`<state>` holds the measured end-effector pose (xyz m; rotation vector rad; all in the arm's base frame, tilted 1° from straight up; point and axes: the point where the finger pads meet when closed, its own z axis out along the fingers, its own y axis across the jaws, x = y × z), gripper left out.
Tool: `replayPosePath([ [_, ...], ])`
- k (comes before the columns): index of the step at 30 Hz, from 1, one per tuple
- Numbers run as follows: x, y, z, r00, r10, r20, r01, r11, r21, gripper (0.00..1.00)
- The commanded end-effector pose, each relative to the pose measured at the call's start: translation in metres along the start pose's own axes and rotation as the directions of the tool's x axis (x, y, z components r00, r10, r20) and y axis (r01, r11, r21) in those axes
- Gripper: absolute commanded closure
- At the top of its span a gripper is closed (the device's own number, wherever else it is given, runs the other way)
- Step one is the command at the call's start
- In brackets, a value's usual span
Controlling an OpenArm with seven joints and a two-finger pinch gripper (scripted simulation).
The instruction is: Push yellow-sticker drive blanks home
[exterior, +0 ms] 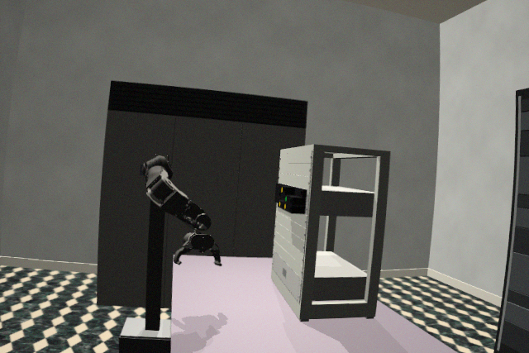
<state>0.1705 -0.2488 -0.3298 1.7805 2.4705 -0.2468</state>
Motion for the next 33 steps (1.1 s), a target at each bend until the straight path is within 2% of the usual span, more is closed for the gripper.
replayPosePath([
  [1, 0.000, 0.001, -0.001, 1.000, 0.000, 0.001, 0.000, 1.000, -0.002, 0.00],
  [12, 0.000, 0.004, -0.002, 1.000, 0.005, -0.001, -0.005, 1.000, -0.023, 0.00],
  [21, 0.000, 0.015, -0.006, 1.000, 0.019, -0.005, -0.019, 0.996, -0.082, 0.00],
  [28, 0.000, 0.038, -0.015, 0.999, 0.045, -0.017, -0.047, 0.978, -0.205, 0.00],
  [33, -0.001, 0.061, -0.028, 0.997, 0.072, -0.029, -0.078, 0.942, -0.326, 0.00],
])
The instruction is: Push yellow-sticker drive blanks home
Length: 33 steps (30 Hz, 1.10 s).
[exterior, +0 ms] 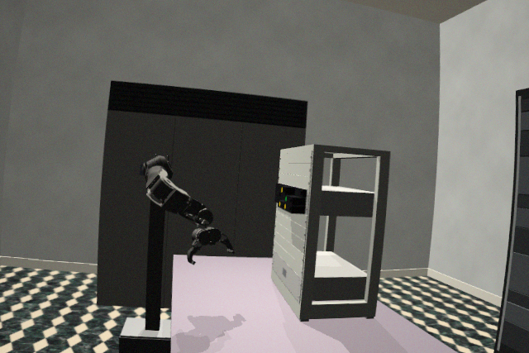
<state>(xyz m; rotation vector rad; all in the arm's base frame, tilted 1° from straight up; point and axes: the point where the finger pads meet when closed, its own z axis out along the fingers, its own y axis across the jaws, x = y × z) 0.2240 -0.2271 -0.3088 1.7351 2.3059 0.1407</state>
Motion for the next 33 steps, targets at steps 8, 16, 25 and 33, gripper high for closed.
replayPosePath([
  [8, -0.003, 0.041, -0.014, 0.999, 0.053, -0.005, -0.053, 0.975, -0.216, 0.00],
  [16, -0.012, 0.090, -0.046, 0.993, 0.119, -0.015, -0.112, 0.874, -0.474, 0.00],
  [25, -0.025, 0.127, -0.083, 0.984, 0.175, -0.026, -0.147, 0.725, -0.672, 0.00],
  [33, -0.040, 0.155, -0.130, 0.972, 0.230, -0.037, -0.157, 0.528, -0.835, 0.00],
])
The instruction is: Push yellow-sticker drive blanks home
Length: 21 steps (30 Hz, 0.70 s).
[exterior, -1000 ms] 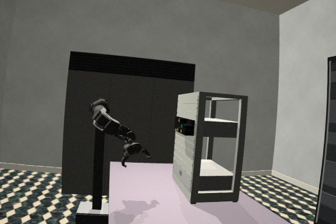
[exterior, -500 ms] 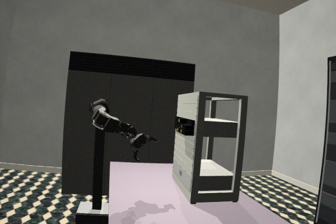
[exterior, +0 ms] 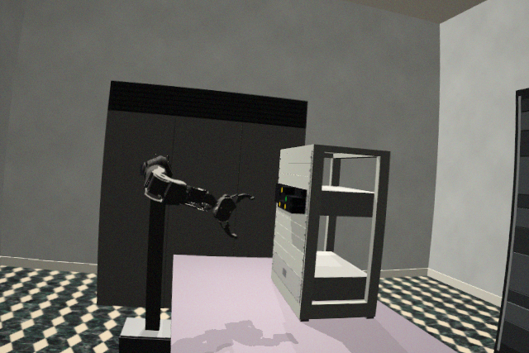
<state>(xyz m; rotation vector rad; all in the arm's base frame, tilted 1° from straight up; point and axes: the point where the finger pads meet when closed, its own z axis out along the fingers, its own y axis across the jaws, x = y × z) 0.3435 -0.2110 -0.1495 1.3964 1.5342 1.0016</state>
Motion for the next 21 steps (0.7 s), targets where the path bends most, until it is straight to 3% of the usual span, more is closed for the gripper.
replayPosePath([
  [1, -0.002, 0.013, -0.001, 1.000, 0.013, 0.010, -0.012, 0.998, -0.063, 0.00],
  [4, -0.005, 0.029, -0.005, 0.999, 0.025, 0.021, -0.022, 0.990, -0.138, 0.00],
  [6, -0.005, 0.029, -0.005, 0.999, 0.025, 0.021, -0.022, 0.990, -0.138, 0.00],
  [13, -0.011, 0.057, -0.013, 0.998, 0.046, 0.039, -0.034, 0.963, -0.266, 0.00],
  [21, -0.015, 0.072, -0.018, 0.997, 0.058, 0.050, -0.038, 0.942, -0.335, 0.00],
])
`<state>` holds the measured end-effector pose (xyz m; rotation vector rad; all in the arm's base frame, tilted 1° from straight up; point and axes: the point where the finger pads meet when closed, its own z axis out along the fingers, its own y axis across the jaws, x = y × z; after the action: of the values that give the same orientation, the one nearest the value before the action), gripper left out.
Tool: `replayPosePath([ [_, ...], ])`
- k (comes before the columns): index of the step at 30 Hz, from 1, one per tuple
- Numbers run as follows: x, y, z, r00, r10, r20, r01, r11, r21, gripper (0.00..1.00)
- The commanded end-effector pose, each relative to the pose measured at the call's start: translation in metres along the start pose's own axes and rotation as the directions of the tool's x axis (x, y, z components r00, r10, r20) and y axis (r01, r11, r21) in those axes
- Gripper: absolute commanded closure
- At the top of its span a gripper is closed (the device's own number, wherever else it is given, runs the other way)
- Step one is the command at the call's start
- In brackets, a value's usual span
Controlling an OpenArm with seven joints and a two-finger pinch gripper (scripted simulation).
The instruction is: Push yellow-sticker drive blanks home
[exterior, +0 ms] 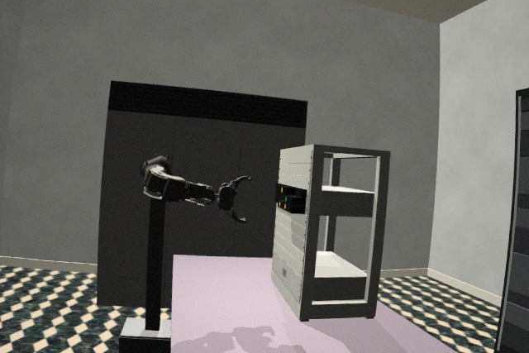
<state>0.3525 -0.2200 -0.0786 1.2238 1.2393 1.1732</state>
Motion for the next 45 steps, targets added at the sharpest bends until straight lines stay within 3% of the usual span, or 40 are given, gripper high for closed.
replayPosePath([
  [1, -0.0010, 0.0040, -0.0001, 1.000, 0.001, 0.005, -0.001, 1.000, -0.016, 0.00],
  [45, 0.0019, 0.0128, -0.0036, 1.000, 0.003, 0.005, -0.003, 1.000, -0.028, 0.00],
])
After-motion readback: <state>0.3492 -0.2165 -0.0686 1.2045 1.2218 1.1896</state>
